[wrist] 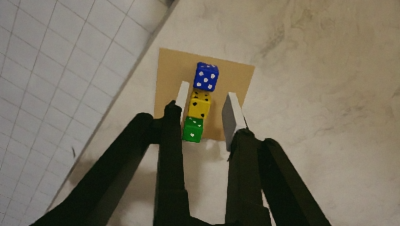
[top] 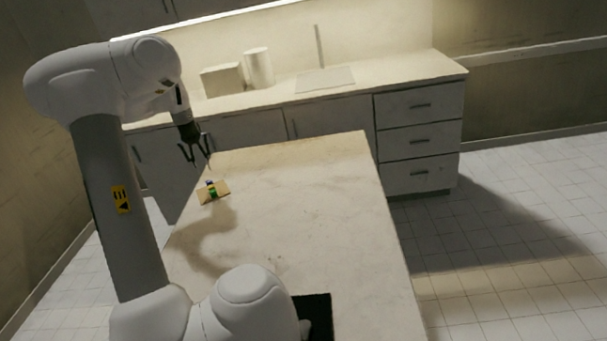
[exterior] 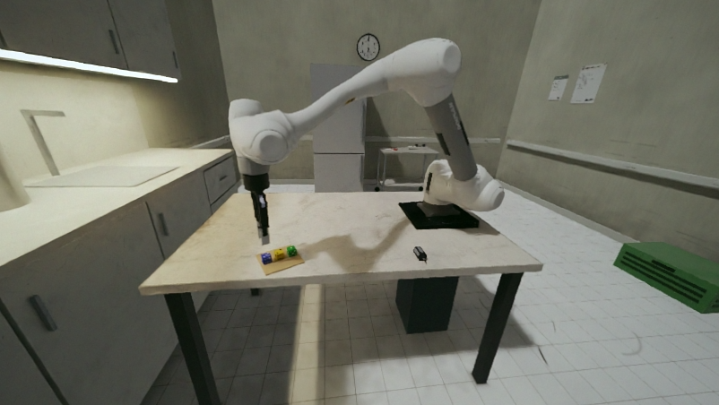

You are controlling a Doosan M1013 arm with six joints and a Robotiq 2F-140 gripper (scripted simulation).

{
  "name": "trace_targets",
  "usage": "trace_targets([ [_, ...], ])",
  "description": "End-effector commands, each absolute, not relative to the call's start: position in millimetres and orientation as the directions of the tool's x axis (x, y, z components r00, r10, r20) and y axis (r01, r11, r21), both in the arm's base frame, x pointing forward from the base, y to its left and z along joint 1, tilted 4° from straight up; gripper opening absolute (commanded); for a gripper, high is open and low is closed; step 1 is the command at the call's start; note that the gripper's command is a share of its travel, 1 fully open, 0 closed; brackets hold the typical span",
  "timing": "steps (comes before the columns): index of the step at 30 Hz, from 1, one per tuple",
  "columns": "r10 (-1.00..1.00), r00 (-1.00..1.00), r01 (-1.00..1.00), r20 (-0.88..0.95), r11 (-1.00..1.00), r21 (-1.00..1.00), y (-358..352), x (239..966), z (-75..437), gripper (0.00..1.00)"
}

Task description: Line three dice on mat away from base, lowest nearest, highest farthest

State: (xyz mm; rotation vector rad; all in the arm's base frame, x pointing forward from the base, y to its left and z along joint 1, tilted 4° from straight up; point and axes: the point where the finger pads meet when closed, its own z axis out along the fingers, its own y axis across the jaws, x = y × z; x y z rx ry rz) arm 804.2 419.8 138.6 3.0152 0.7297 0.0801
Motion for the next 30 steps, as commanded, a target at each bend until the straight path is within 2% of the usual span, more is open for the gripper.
trace_targets([
  [1, 0.458, 0.888, 0.456, 0.043, -0.889, 0.049, 420.2, 804.2, 143.3, 0.35],
  [4, 0.458, 0.888, 0.456, 0.043, -0.889, 0.049, 420.2, 804.1, 144.0, 0.35],
  [5, 0.458, 0.888, 0.456, 0.043, -0.889, 0.049, 420.2, 804.1, 144.0, 1.00],
  [30, 0.458, 0.888, 0.456, 0.043, -0.889, 0.049, 420.2, 804.0, 145.4, 1.00],
])
